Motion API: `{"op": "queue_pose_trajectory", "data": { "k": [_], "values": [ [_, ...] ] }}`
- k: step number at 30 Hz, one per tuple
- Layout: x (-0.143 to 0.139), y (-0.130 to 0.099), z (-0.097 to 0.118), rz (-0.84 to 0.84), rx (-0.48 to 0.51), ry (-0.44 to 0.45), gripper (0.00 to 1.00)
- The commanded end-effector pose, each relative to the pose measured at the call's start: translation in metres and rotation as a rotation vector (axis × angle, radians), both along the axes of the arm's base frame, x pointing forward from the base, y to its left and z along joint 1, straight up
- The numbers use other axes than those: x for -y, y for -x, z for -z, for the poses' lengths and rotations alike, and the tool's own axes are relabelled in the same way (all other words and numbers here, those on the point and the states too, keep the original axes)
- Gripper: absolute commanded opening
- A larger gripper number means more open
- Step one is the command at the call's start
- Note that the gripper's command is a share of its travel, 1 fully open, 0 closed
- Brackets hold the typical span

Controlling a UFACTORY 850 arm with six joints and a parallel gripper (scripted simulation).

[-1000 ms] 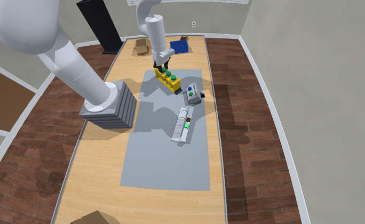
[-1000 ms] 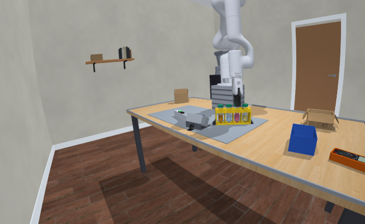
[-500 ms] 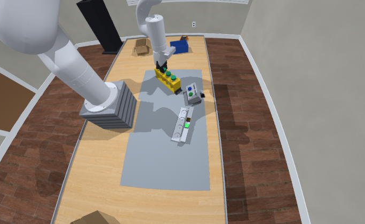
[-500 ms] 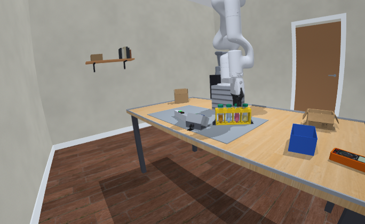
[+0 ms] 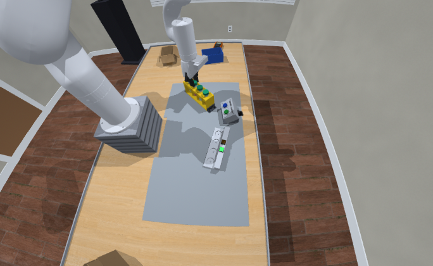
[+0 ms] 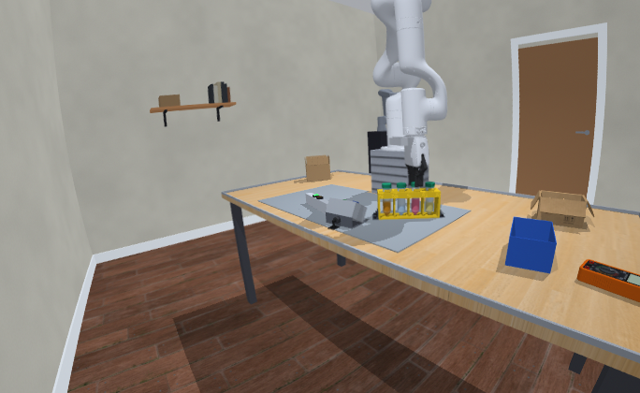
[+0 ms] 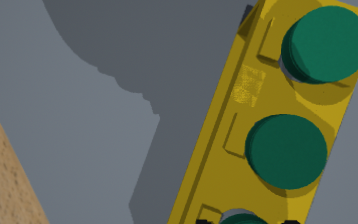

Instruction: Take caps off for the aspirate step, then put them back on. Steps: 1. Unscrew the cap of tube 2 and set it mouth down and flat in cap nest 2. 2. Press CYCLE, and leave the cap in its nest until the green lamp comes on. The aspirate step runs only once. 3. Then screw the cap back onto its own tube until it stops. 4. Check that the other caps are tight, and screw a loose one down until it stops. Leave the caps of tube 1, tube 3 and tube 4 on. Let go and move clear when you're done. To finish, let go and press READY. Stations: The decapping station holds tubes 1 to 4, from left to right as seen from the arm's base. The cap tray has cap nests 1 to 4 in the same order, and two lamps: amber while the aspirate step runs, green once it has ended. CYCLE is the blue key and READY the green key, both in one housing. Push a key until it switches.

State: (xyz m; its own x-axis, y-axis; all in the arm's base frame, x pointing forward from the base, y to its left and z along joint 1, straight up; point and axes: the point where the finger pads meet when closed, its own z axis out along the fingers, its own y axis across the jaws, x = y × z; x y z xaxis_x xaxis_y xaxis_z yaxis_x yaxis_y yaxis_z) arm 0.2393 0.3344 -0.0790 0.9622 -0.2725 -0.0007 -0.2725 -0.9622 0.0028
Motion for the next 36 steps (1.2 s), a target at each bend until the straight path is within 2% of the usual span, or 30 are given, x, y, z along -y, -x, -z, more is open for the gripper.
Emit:
{"op": "queue_pose_trajectory", "data": {
  "k": [1, 17, 19, 24, 28, 29, 36],
  "values": [
    [-0.0005, -0.0006, -0.0002, 0.093, 0.004, 0.000, 0.00],
    [-0.0005, -0.0006, 0.0005, 0.593, 0.005, 0.000, 0.00],
    [-0.0005, -0.0006, 0.0005, 0.593, 0.005, 0.000, 0.00],
    [-0.0005, -0.0006, 0.0008, 0.745, 0.005, 0.000, 0.00],
    [-0.0005, -0.0006, 0.0008, 0.745, 0.005, 0.000, 0.00],
    [-0.0005, -0.0006, 0.0008, 0.745, 0.005, 0.000, 0.46],
    [-0.0005, -0.0006, 0.0008, 0.745, 0.005, 0.000, 0.46]
  ]
}}
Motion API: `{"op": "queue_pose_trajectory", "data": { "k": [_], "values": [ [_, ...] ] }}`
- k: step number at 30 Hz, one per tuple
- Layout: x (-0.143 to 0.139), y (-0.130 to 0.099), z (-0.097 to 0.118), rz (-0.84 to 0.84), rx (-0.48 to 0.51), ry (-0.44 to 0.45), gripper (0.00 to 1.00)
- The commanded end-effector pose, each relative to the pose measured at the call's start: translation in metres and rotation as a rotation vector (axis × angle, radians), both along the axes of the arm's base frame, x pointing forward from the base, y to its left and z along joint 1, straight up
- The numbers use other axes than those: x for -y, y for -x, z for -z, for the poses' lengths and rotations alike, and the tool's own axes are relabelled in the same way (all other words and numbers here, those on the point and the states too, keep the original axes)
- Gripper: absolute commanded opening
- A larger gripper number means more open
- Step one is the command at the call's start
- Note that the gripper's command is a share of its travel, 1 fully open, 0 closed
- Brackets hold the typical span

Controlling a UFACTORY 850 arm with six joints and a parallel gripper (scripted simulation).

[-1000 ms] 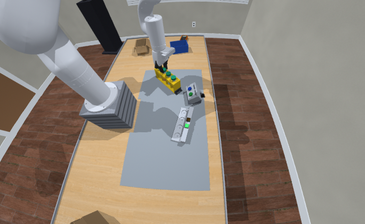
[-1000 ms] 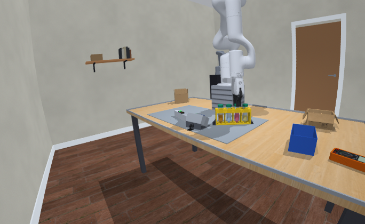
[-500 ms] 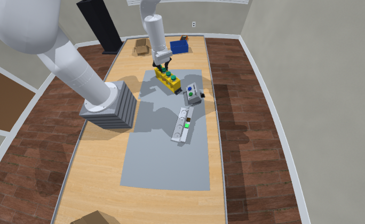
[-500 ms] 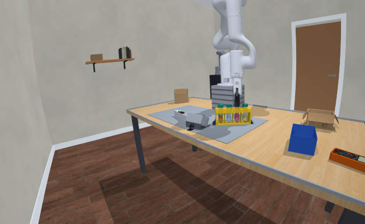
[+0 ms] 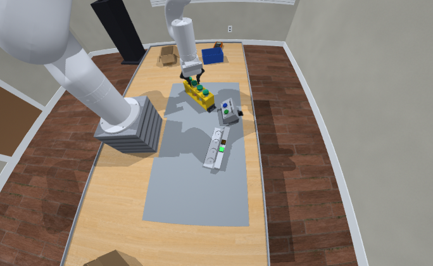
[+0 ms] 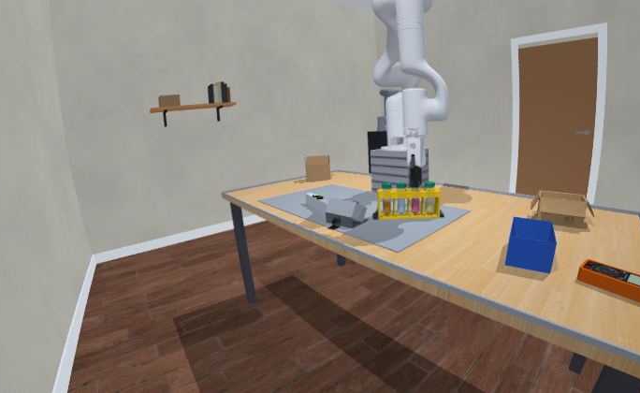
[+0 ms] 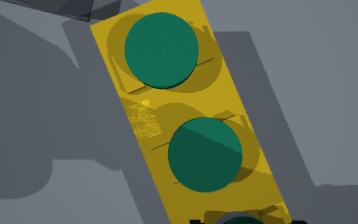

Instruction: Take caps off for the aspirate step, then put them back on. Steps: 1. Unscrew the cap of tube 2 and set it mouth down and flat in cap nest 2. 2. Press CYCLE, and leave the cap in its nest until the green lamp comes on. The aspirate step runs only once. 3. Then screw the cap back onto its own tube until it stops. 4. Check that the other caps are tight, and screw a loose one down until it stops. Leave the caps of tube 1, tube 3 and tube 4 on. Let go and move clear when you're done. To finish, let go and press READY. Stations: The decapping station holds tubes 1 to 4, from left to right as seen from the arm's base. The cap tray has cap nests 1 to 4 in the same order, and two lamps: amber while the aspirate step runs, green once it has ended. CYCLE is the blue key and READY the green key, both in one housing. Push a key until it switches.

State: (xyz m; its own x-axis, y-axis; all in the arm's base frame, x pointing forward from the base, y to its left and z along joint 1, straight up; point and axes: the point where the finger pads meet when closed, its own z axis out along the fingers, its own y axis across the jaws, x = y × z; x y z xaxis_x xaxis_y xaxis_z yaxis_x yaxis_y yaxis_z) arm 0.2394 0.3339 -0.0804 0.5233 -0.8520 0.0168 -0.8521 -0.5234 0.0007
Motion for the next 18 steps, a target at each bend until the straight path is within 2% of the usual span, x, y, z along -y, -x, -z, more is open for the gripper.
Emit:
{"op": "queue_pose_trajectory", "data": {
  "k": [1, 5, 15, 18],
  "values": [
    [-0.0010, -0.0005, -0.0007, 0.001, -0.006, -0.012, 0.46],
    [-0.0010, -0.0005, -0.0007, 0.001, -0.006, -0.012, 0.46],
    [-0.0010, -0.0004, -0.0016, -0.399, -0.010, -0.010, 0.46],
    [-0.0010, -0.0004, -0.0016, -0.439, -0.011, -0.010, 0.46]
  ]
}}
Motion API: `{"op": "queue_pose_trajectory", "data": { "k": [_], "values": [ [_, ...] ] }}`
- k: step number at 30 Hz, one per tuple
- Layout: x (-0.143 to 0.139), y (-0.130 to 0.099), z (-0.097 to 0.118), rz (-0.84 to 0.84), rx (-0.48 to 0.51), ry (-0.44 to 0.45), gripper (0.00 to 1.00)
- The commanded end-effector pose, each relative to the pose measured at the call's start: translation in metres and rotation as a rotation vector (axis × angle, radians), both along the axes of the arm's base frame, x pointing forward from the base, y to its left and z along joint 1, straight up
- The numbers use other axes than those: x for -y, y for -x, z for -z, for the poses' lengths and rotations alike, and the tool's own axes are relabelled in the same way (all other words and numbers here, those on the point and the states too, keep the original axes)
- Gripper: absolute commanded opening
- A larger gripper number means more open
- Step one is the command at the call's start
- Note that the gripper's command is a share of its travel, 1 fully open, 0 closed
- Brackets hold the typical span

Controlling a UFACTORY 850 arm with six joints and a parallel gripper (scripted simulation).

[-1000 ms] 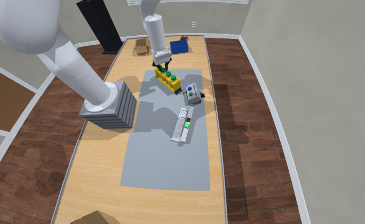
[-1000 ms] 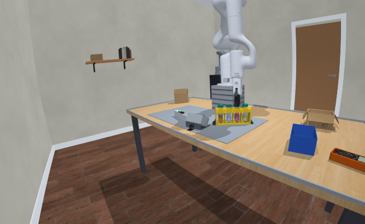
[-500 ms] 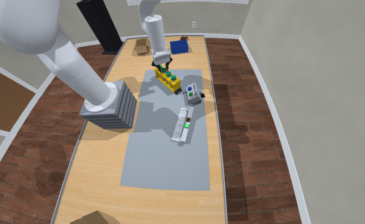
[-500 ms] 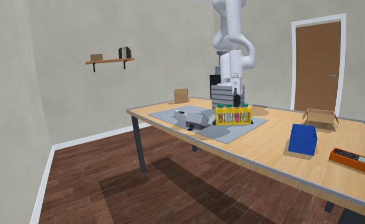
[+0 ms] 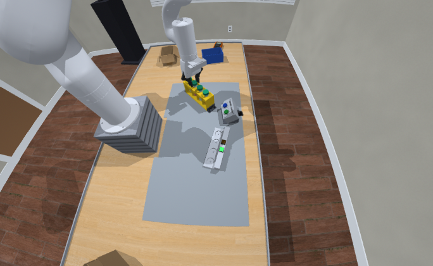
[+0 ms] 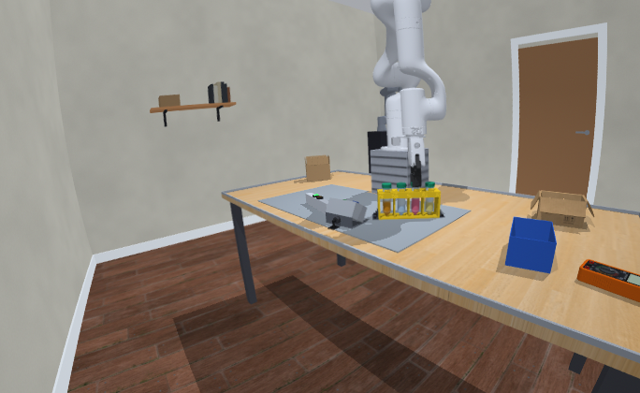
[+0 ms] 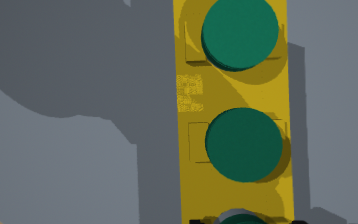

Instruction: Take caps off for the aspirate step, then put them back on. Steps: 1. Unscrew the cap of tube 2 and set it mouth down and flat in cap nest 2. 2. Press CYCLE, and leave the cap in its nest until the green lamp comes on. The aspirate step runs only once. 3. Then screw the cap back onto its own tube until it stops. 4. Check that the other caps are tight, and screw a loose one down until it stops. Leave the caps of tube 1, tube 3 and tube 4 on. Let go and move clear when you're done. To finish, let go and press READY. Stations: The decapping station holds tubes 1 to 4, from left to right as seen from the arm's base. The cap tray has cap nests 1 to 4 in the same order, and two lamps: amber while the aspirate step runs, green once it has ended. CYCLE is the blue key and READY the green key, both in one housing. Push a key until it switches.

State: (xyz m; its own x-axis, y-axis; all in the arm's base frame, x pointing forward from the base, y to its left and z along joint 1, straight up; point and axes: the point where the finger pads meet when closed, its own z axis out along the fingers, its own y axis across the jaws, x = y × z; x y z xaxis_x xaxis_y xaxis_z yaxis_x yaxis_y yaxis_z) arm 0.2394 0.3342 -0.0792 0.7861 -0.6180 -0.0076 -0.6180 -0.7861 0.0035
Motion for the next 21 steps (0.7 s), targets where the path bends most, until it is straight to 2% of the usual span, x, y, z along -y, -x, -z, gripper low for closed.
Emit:
{"op": "queue_pose_trajectory", "data": {
  "k": [1, 14, 16, 21],
  "values": [
    [-0.0007, -0.0005, -0.0004, -0.125, 0.009, 0.004, 0.46],
    [-0.0007, -0.0004, -0.0004, -0.645, 0.009, 0.002, 0.46],
    [-0.0007, -0.0004, -0.0004, -0.645, 0.009, 0.002, 0.46],
    [-0.0007, -0.0005, -0.0004, -0.823, 0.009, 0.001, 0.46]
  ]
}}
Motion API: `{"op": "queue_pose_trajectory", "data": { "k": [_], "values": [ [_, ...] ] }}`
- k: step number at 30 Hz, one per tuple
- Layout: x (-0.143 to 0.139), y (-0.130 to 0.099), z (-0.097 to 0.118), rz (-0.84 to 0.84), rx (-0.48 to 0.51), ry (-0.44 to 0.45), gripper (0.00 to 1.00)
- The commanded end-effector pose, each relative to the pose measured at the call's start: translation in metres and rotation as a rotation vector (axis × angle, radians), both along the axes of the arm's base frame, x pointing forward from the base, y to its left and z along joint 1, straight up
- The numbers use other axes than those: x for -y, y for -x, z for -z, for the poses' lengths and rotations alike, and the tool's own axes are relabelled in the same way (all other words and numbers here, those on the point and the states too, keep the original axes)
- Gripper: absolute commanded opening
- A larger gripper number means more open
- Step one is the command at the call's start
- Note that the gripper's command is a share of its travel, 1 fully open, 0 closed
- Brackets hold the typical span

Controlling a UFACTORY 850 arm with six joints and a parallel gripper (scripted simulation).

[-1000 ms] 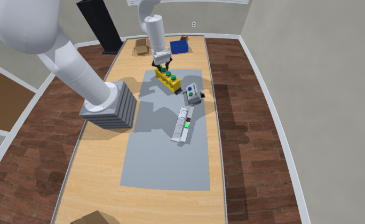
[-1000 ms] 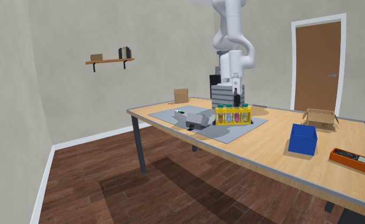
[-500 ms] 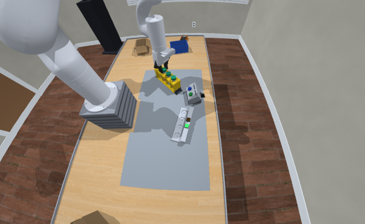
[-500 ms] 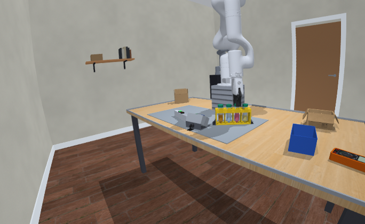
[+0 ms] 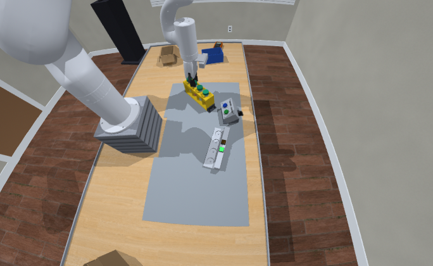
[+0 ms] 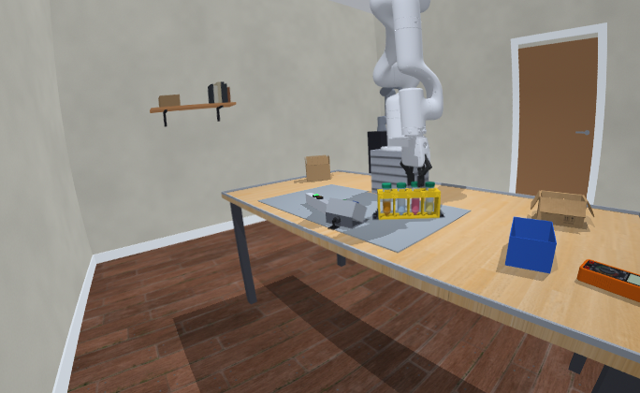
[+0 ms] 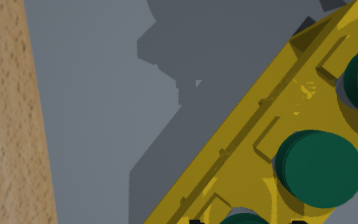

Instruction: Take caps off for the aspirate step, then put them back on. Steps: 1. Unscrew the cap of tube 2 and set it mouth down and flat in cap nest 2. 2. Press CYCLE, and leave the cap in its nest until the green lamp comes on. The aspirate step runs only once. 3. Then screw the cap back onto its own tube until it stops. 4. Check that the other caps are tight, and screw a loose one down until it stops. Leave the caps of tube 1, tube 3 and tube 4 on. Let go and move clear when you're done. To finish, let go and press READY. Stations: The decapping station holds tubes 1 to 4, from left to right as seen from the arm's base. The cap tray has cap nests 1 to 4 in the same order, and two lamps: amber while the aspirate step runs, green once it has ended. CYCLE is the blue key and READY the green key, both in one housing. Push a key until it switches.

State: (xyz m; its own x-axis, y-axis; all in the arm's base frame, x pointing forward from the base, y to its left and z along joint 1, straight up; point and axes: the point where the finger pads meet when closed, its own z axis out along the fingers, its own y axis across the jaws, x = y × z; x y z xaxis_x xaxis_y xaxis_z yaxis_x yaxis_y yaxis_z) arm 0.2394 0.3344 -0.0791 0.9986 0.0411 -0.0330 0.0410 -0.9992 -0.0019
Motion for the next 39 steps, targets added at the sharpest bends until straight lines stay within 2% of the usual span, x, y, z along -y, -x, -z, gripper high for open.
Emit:
{"op": "queue_pose_trajectory", "data": {
  "k": [1, 5, 6, 20, 27, 29, 39],
  "values": [
    [-0.0005, -0.0004, -0.0003, -0.116, 0.034, 0.001, 0.46],
    [-0.0006, -0.0004, -0.0004, -0.116, 0.034, 0.001, 0.46],
    [-0.0006, -0.0004, -0.0004, -0.116, 0.034, 0.001, 0.00],
    [-0.0005, -0.0004, -0.0003, -0.116, 0.034, 0.001, 0.00],
    [-0.0005, -0.0005, -0.0001, 0.234, 0.035, 0.007, 0.00],
    [-0.0005, -0.0005, -0.0001, 0.234, 0.035, 0.007, 0.00],
    [-0.0005, -0.0005, 0.0002, 0.734, 0.034, 0.015, 0.00]
  ]
}}
